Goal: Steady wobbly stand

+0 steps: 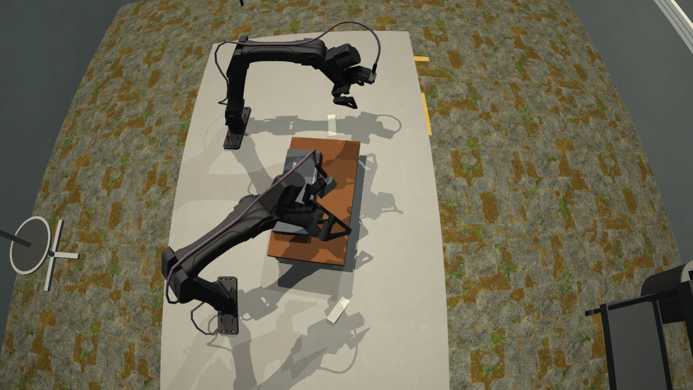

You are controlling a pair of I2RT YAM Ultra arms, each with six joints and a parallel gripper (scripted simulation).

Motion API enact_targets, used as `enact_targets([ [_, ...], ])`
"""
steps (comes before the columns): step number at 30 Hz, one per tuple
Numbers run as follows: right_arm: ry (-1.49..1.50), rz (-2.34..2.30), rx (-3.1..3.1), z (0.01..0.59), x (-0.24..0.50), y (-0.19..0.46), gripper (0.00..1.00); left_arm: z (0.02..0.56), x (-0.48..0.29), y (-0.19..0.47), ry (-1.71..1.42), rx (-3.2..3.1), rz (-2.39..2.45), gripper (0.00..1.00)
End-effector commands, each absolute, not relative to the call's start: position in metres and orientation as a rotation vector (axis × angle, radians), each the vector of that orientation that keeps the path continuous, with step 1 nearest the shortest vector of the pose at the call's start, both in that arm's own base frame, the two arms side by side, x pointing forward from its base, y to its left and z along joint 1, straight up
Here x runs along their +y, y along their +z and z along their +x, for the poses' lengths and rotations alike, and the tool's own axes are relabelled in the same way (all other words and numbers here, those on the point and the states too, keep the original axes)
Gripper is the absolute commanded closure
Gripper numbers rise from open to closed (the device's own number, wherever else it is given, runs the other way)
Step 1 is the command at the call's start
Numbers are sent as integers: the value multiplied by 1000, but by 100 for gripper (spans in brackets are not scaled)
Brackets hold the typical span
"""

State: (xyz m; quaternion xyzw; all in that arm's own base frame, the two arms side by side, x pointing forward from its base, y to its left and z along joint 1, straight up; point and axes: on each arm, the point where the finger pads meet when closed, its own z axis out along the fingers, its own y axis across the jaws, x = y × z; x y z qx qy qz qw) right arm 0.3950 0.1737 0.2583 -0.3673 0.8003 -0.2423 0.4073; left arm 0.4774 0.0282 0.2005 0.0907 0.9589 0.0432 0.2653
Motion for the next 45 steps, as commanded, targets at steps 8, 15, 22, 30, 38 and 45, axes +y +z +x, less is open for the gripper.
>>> enact_targets([
  [8,-607,-915,2009,395,174,263,0,478,28,206,119,2575,243,0],
  [15,-607,-915,2009,395,174,263,0,478,28,206,119,2575,243,0],
  [22,-610,-912,2012,394,172,265,0,479,28,212,118,2561,241,57],
  [30,-610,-912,2012,394,172,265,0,479,28,212,118,2561,241,57],
  [38,-532,-804,2000,398,161,275,0,464,37,169,68,2701,39,57],
  [45,-329,-620,1980,407,145,286,0,460,38,197,-80,2606,-488,57],
])
